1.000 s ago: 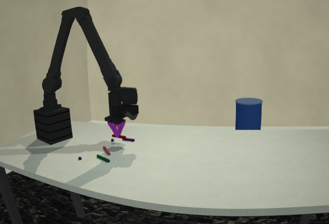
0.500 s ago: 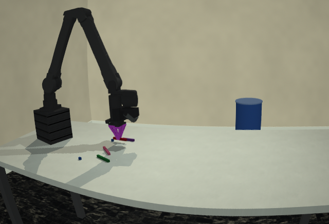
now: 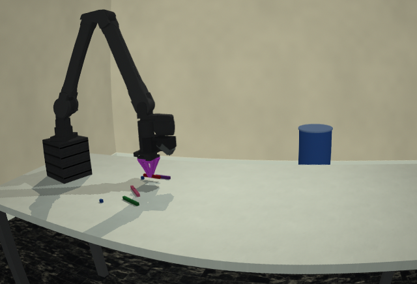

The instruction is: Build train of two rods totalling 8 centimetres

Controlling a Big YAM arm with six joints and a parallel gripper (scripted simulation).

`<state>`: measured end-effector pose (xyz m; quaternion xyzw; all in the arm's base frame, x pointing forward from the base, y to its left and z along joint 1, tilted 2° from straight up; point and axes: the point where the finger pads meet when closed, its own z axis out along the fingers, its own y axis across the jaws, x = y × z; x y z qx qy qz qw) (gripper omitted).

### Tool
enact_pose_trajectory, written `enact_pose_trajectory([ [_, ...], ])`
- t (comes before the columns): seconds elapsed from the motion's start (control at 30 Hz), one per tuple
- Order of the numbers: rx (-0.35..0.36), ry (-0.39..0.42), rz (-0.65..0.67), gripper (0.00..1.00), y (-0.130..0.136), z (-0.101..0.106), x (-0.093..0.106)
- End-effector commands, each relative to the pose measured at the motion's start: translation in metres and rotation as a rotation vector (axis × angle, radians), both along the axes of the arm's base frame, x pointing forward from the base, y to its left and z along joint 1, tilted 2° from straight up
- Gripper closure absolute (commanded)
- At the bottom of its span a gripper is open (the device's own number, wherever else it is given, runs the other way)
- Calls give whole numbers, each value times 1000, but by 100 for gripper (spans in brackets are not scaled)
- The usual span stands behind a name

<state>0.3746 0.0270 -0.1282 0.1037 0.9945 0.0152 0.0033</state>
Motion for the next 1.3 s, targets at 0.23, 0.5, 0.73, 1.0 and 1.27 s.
enact_pose_trajectory([
  [0.23, 2, -47, 0, 96, 4, 9, 15],
  [0.5, 2, -47, 0, 96, 4, 9, 15],
  [0.73, 2, -47, 1, 96, 5, 9, 14],
  [1.0, 2, -44, 1, 96, 5, 9, 11],
  [1.27, 2, -44, -1, 96, 4, 9, 11],
])
